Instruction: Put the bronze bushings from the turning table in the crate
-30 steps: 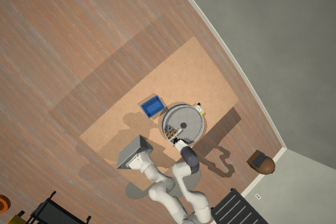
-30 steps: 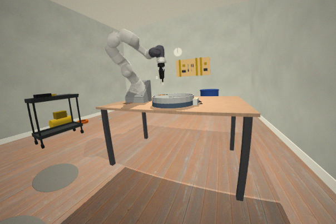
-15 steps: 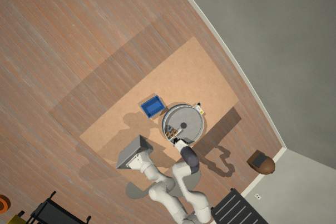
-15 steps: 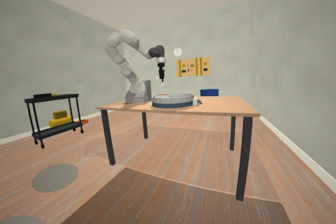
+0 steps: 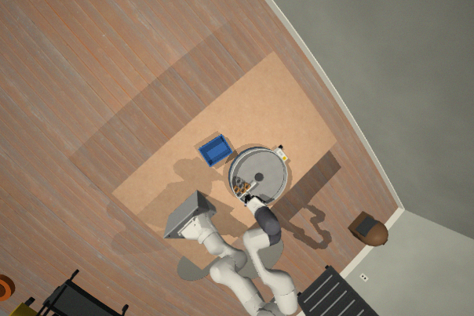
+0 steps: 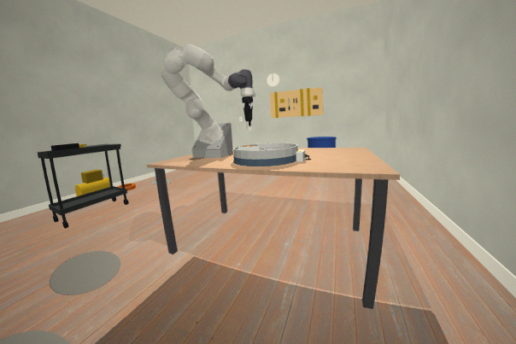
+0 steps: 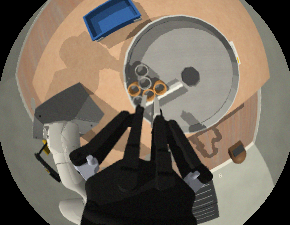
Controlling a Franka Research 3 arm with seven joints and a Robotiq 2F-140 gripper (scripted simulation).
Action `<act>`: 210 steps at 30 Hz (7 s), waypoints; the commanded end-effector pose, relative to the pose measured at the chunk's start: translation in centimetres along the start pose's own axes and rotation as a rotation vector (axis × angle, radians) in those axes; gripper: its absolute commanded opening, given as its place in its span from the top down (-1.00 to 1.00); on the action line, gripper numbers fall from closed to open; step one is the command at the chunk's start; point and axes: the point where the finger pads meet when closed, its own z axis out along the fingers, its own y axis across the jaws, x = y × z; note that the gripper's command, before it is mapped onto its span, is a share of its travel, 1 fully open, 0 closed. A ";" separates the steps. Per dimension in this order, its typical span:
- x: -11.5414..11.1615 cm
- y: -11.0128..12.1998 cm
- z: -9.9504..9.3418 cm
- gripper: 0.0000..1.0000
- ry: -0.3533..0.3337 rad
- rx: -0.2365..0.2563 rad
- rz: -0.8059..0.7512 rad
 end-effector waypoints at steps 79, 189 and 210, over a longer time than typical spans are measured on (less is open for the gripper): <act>0.0 0.0 0.0 0.81 0.002 -0.001 0.003; 0.8 0.2 -1.4 0.81 0.054 0.048 0.424; 1.4 0.6 -2.5 0.81 0.081 0.089 0.768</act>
